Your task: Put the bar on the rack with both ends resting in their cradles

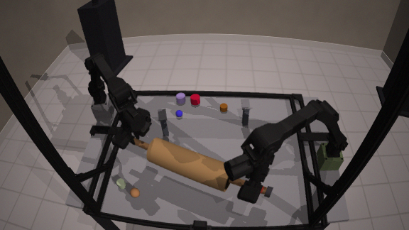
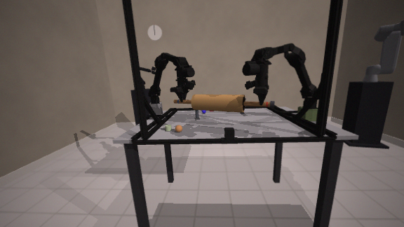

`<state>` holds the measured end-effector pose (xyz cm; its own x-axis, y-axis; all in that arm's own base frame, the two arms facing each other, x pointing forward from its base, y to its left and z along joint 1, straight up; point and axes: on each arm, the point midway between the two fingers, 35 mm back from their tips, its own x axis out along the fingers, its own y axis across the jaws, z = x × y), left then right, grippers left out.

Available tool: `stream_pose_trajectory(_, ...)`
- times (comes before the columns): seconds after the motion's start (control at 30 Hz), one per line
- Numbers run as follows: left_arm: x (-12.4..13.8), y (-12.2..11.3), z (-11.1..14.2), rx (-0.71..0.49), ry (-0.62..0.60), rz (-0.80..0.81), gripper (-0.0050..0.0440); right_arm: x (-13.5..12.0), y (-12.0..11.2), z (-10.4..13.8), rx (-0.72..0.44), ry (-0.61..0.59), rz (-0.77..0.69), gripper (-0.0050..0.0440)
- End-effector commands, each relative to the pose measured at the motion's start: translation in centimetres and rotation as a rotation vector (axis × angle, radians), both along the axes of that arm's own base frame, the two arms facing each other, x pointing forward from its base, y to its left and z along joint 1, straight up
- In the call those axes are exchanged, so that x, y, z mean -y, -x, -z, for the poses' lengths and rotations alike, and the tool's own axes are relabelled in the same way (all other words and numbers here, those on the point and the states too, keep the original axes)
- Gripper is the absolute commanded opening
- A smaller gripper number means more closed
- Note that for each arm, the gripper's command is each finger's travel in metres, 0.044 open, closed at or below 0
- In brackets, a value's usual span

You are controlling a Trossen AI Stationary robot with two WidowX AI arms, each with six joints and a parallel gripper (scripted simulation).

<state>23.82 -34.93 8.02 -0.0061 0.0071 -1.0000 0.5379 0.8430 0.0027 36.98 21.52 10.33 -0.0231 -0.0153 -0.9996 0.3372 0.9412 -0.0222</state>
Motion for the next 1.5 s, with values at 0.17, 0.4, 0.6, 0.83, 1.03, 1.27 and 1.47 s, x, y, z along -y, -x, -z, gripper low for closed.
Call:
stream_pose_trajectory(0.17,0.0,0.0,-0.5,0.006,0.007,0.006,0.0,-0.2,-0.1,-1.1,0.023,-0.015,0.002,0.0)
stream_pose_trajectory(0.4,0.0,0.0,-0.5,0.006,0.007,0.006,0.0,-0.2,-0.1,-1.1,0.023,-0.015,0.002,0.0)
stream_pose_trajectory(0.6,0.0,0.0,-0.5,0.007,0.008,0.0,0.0,0.1,-0.1,-1.1,0.022,-0.016,-0.004,0.0)
stream_pose_trajectory(0.83,0.1,0.1,-0.7,0.013,0.012,-0.046,0.0,2.2,0.5,-1.7,0.015,-0.019,-0.05,0.0)
stream_pose_trajectory(1.03,0.3,0.5,-1.5,0.014,0.013,-0.109,0.0,4.8,1.0,-2.6,0.013,-0.021,-0.113,0.0)
stream_pose_trajectory(1.27,0.4,0.5,-2.2,0.014,0.014,-0.181,0.0,8.1,1.6,-3.2,0.013,-0.023,-0.185,0.0)
stream_pose_trajectory(1.47,0.5,0.5,-2.5,0.014,0.014,-0.222,0.0,9.9,2.0,-3.5,0.013,-0.024,-0.226,0.0)
